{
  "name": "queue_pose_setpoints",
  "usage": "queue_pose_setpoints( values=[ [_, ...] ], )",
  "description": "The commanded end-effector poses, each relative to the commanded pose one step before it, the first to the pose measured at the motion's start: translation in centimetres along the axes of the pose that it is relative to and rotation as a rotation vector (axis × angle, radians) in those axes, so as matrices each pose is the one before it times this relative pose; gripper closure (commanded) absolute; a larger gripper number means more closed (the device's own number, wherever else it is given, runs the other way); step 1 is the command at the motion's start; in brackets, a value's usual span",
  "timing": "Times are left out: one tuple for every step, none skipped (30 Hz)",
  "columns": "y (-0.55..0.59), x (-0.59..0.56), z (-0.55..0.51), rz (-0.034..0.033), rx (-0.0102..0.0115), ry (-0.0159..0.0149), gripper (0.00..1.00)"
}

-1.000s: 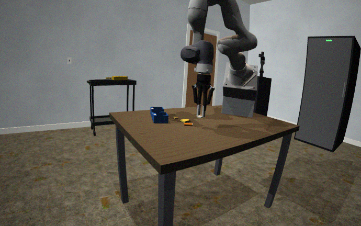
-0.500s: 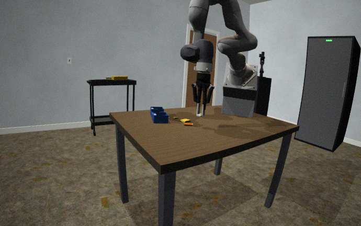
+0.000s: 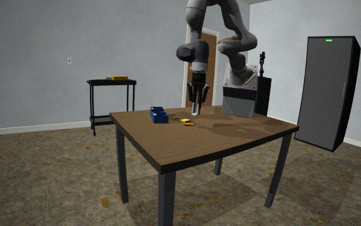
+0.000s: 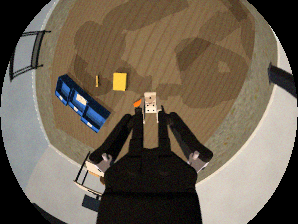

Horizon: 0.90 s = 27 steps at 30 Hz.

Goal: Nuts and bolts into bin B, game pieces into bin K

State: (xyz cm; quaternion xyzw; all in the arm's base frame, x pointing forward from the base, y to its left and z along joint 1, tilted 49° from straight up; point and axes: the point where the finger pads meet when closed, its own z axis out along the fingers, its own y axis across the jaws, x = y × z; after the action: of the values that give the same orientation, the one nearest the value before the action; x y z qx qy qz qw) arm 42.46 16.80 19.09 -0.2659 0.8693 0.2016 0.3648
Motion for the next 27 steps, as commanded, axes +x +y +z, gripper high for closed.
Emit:
queue_pose_setpoints(
  values=[
    [-1.662, 0.132, -0.084, -0.01483, -0.01250, 0.00153, 0.87],
    [-0.600, 0.014, 0.000, 0.00000, 0.00000, 0.00000, 0.87],
    [-0.600, 0.014, 0.000, 0.00000, 0.00000, 0.00000, 0.87],
    [-0.600, 0.014, 0.000, 0.00000, 0.00000, 0.00000, 0.87],
    [-0.600, 0.014, 0.000, 0.00000, 0.00000, 0.00000, 0.87],
    [-0.600, 0.014, 0.000, 0.00000, 0.00000, 0.00000, 0.87],
    [-0.600, 0.014, 0.000, 0.00000, 0.00000, 0.00000, 0.87],
    [-0.600, 0.014, 0.000, 0.00000, 0.00000, 0.00000, 0.87],
    [-0.600, 0.014, 0.000, 0.00000, 0.00000, 0.00000, 0.87],
    [0.000, 0.000, 0.000, 0.00000, 0.00000, 0.00000, 0.87],
    [0.000, 0.000, 0.000, 0.00000, 0.00000, 0.00000, 0.87],
    [-0.600, 0.014, 0.000, 0.00000, 0.00000, 0.00000, 0.87],
    [-0.600, 0.014, 0.000, 0.00000, 0.00000, 0.00000, 0.87],
    [-0.600, 0.014, 0.000, 0.00000, 0.00000, 0.00000, 0.87],
    [-0.600, 0.014, 0.000, 0.00000, 0.00000, 0.00000, 0.87],
    [-0.600, 0.014, 0.000, 0.00000, 0.00000, 0.00000, 0.87],
    [-0.600, 0.014, 0.000, 0.00000, 0.00000, 0.00000, 0.87],
    [-0.600, 0.014, 0.000, 0.00000, 0.00000, 0.00000, 0.87],
    [-0.600, 0.014, 0.000, 0.00000, 0.00000, 0.00000, 0.87],
    [-0.600, 0.014, 0.000, 0.00000, 0.00000, 0.00000, 0.87],
    [-0.600, 0.014, 0.000, 0.00000, 0.00000, 0.00000, 0.87],
    [-0.600, 0.014, 0.000, 0.00000, 0.00000, 0.00000, 0.87],
    [-0.600, 0.014, 0.000, 0.00000, 0.00000, 0.00000, 0.87],
    [-0.600, 0.014, 0.000, 0.00000, 0.00000, 0.00000, 0.87],
    [-0.600, 0.014, 0.000, 0.00000, 0.00000, 0.00000, 0.87],
    [-0.600, 0.014, 0.000, 0.00000, 0.00000, 0.00000, 0.87],
    [0.000, 0.000, 0.000, 0.00000, 0.00000, 0.00000, 0.87]
  ],
)
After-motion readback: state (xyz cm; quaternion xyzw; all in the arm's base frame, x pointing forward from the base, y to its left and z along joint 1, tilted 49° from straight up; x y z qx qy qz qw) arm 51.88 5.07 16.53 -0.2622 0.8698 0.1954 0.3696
